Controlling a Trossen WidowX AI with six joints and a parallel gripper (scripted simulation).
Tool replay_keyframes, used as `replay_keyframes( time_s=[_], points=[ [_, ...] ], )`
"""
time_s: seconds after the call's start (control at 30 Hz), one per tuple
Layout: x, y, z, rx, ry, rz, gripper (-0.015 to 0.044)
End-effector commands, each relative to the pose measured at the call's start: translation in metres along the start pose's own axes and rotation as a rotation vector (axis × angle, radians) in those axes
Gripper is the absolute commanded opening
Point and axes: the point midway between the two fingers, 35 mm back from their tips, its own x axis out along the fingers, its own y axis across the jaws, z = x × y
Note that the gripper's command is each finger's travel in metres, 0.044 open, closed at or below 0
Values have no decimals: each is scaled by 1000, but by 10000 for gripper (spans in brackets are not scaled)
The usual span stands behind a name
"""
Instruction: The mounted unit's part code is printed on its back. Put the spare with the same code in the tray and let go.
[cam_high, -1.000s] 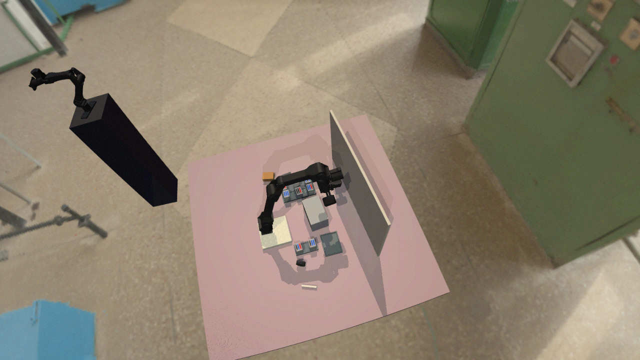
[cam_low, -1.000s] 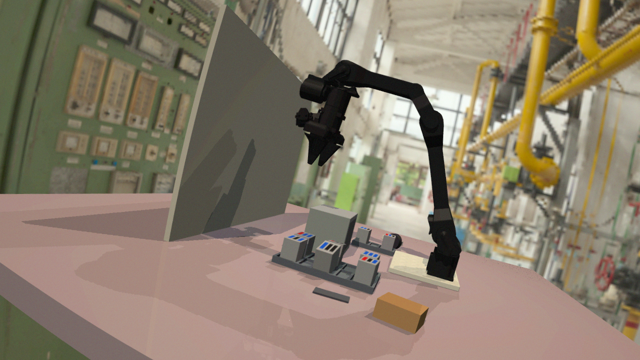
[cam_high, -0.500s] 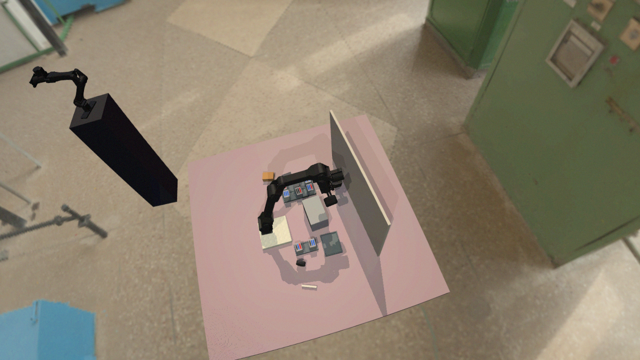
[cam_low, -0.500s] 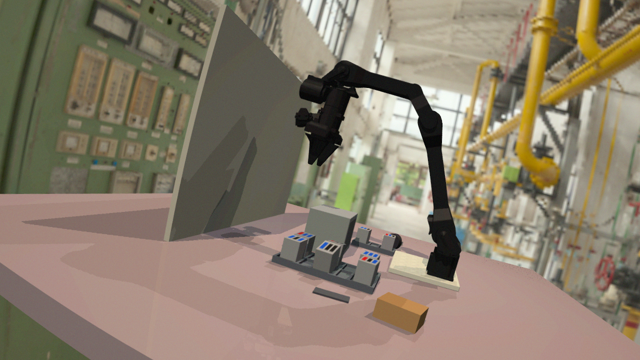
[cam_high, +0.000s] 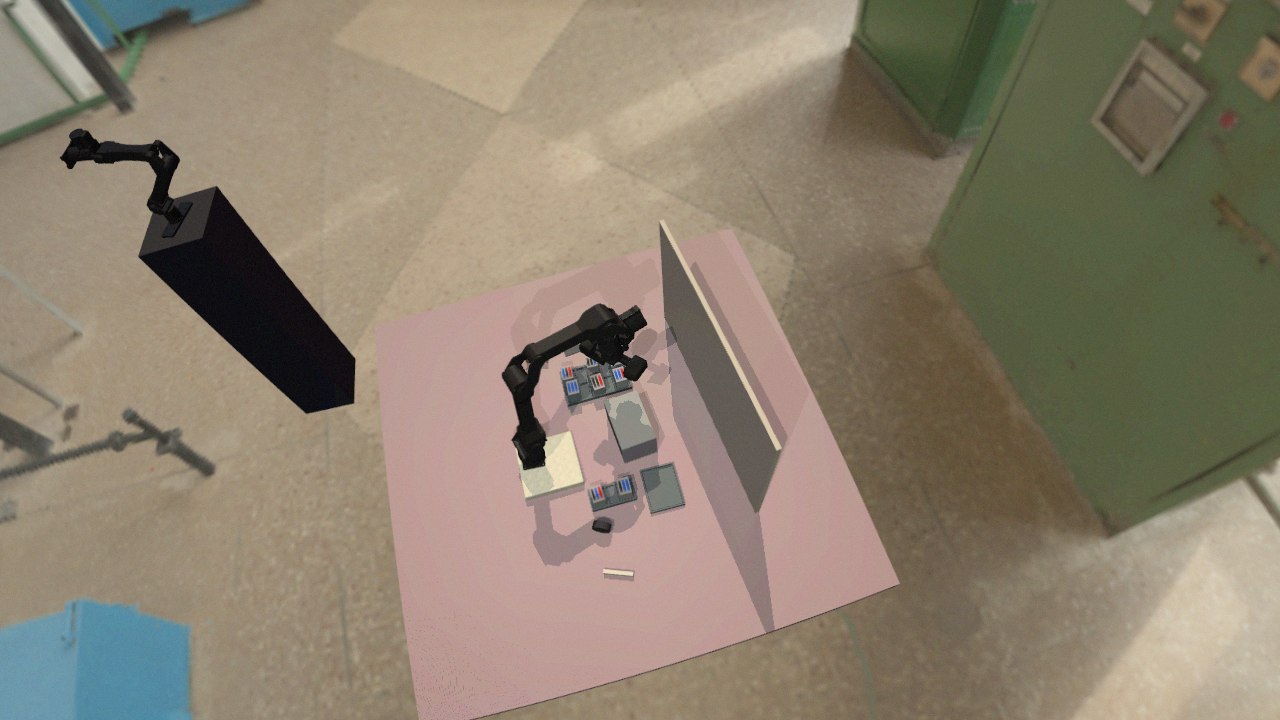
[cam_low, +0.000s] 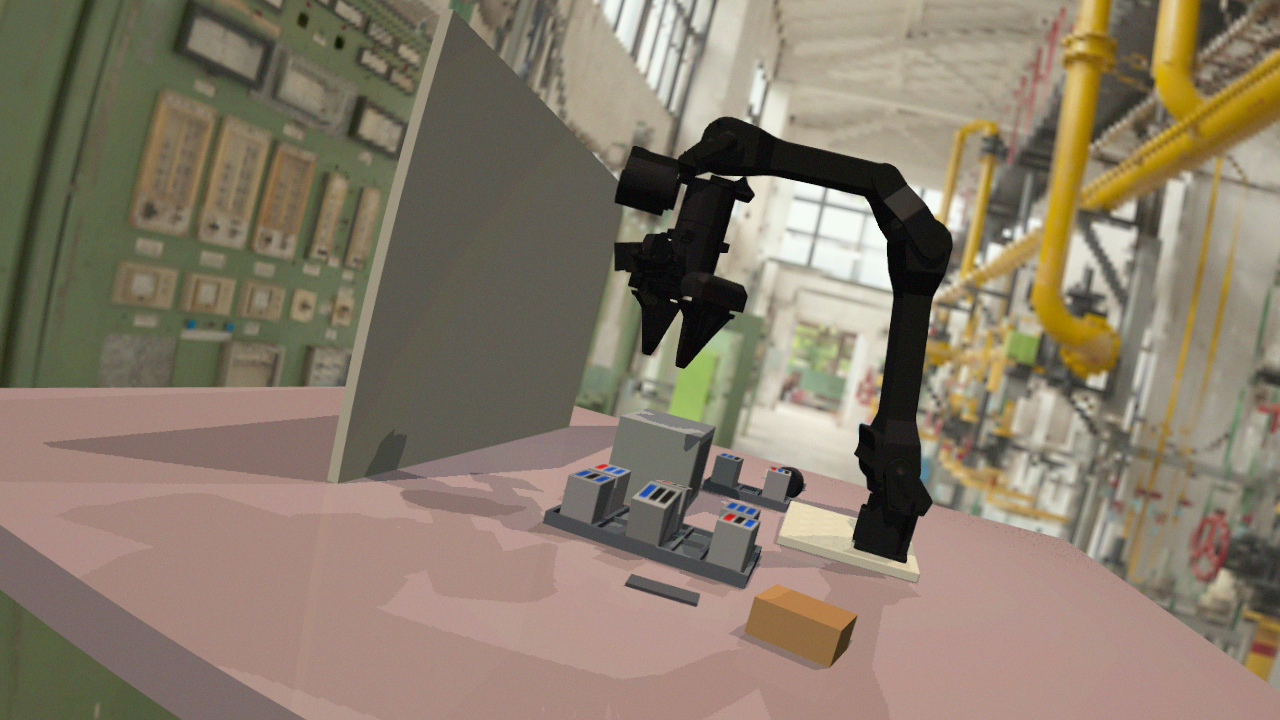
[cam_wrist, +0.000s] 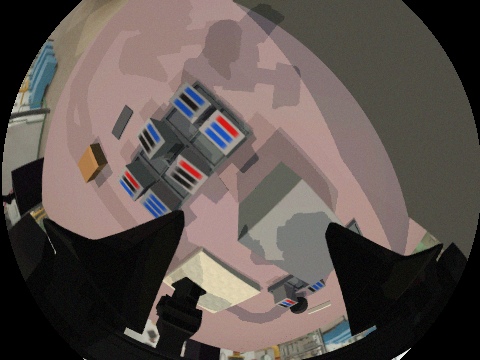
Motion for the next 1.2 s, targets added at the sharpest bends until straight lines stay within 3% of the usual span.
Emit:
replay_keyframes(
  time_s=[0.0, 0.23, 0.47, 0.67, 1.17],
  points=[
    [8, 51, -20, -292, 10, 11, 440],
    [33, 125, -70, -819, 22, 53, 440],
    [33, 126, -72, -832, 23, 54, 440],
    [67, 132, -66, -832, 22, 55, 300],
    [78, 133, -65, -832, 22, 55, 300]
  ],
)
